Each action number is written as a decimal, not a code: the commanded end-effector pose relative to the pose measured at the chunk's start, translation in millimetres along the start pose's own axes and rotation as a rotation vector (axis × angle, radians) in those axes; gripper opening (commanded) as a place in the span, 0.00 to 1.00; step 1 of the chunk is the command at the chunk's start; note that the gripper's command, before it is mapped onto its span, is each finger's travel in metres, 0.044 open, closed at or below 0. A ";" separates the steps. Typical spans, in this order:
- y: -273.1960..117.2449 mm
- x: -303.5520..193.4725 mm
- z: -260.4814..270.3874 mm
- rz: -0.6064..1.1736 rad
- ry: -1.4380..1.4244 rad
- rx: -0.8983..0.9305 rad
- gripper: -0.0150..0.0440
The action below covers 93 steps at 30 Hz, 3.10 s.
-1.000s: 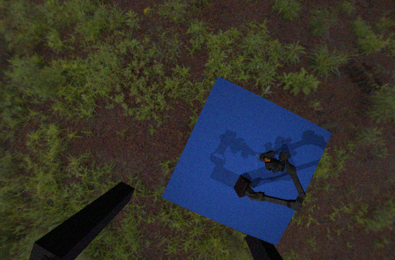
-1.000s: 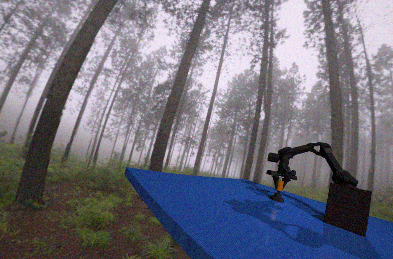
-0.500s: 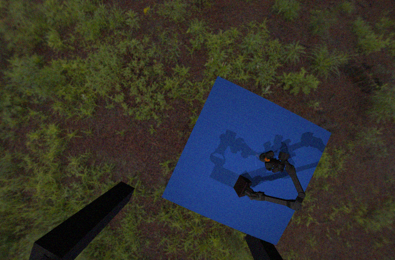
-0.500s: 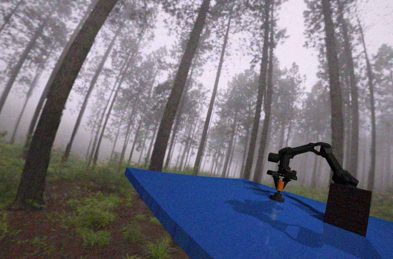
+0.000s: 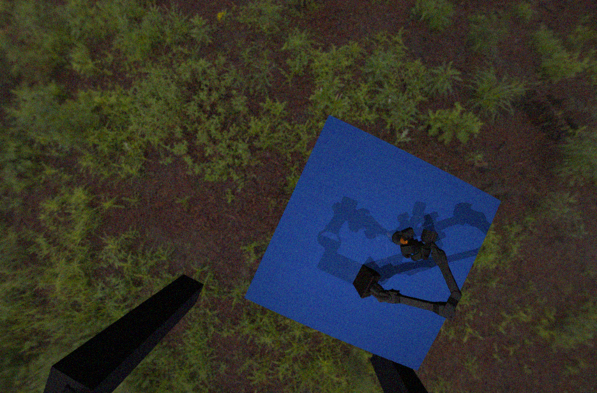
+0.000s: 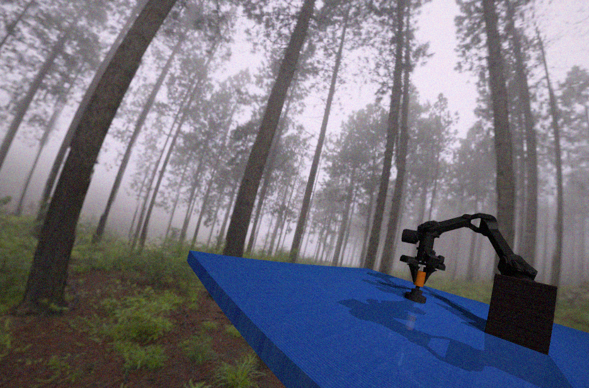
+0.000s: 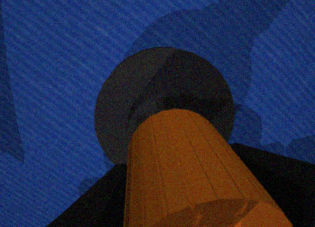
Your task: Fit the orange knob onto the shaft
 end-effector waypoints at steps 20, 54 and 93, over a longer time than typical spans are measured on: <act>-2.1 0.7 -1.7 0.002 -0.213 0.001 0.25; -3.7 0.2 -3.9 0.002 -0.423 0.001 0.25; -4.6 2.4 -2.0 0.002 -0.423 0.001 0.25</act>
Point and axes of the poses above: the point midway between the two fingers, 35 mm back from their tips, its own y axis out along the fingers, its own z axis across the jaws, x = y × z, the point moved 4 cm from there along -y, back along the fingers, and after that the axes turned 3 degrees about -y, right-handed, at the moved point
